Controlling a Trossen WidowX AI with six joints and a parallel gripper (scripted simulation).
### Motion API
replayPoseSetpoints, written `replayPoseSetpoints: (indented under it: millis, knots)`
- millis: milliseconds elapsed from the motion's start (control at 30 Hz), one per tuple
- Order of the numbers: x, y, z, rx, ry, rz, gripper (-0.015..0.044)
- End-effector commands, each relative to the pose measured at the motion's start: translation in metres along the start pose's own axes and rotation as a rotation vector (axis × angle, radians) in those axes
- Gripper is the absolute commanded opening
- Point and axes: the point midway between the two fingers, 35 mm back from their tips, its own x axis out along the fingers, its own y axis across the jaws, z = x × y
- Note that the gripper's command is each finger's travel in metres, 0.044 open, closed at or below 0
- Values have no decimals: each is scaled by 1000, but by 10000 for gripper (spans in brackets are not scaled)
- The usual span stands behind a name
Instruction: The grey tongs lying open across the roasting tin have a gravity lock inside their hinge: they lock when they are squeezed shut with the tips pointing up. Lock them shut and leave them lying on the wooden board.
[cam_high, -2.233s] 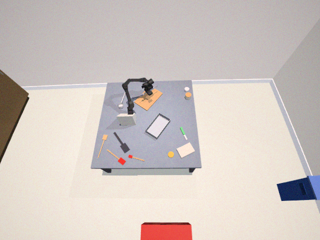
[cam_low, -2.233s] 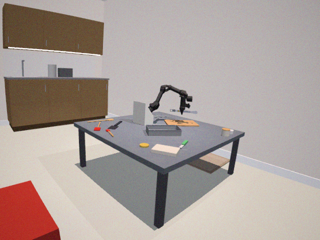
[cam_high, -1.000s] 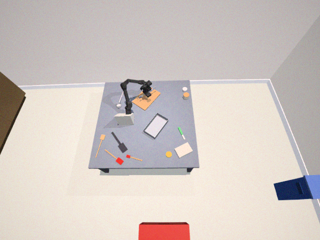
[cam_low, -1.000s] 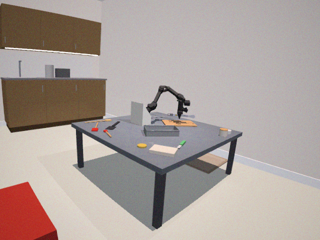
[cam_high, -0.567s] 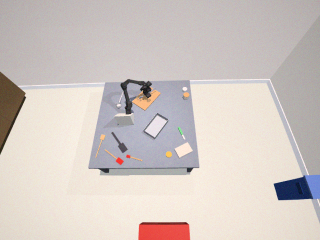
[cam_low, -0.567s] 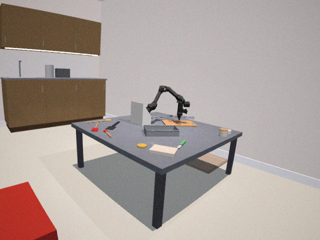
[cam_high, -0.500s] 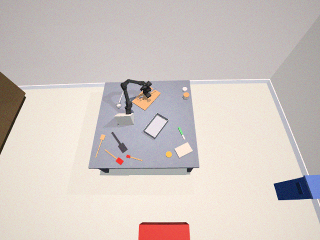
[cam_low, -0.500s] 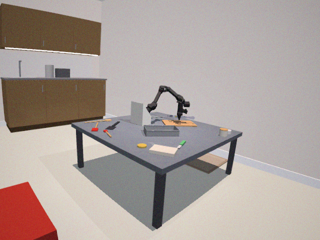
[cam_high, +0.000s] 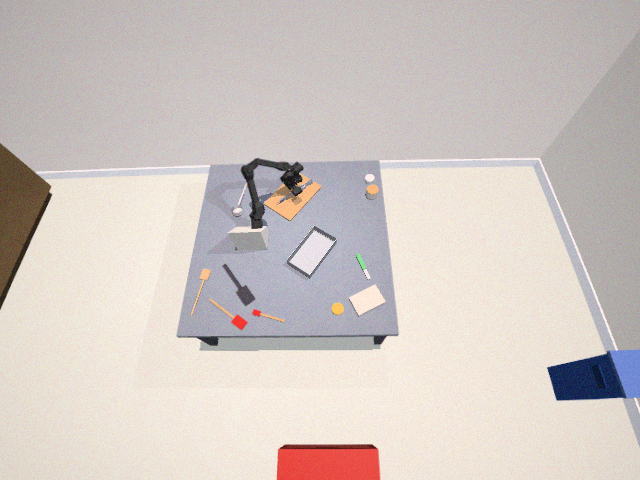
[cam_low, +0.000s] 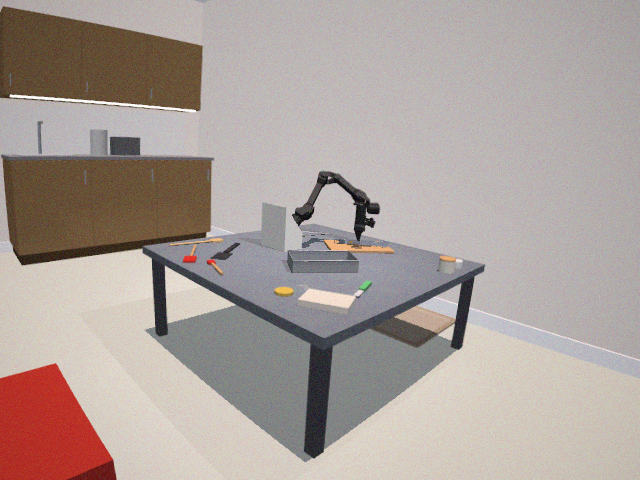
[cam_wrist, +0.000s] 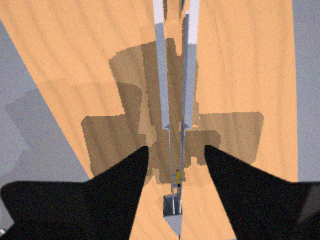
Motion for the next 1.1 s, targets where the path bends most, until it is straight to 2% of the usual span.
replayPoseSetpoints:
  millis: [0,167,367,767,1067]
  knots:
    - [0,0,0,0,0,0,323]
    - [0,0,0,0,0,0,440]
    - [-13,11,-19,1,0,-1,440]
    - [-62,36,-138,12,1,-4,440]
    - [-73,35,-144,7,6,-8,440]
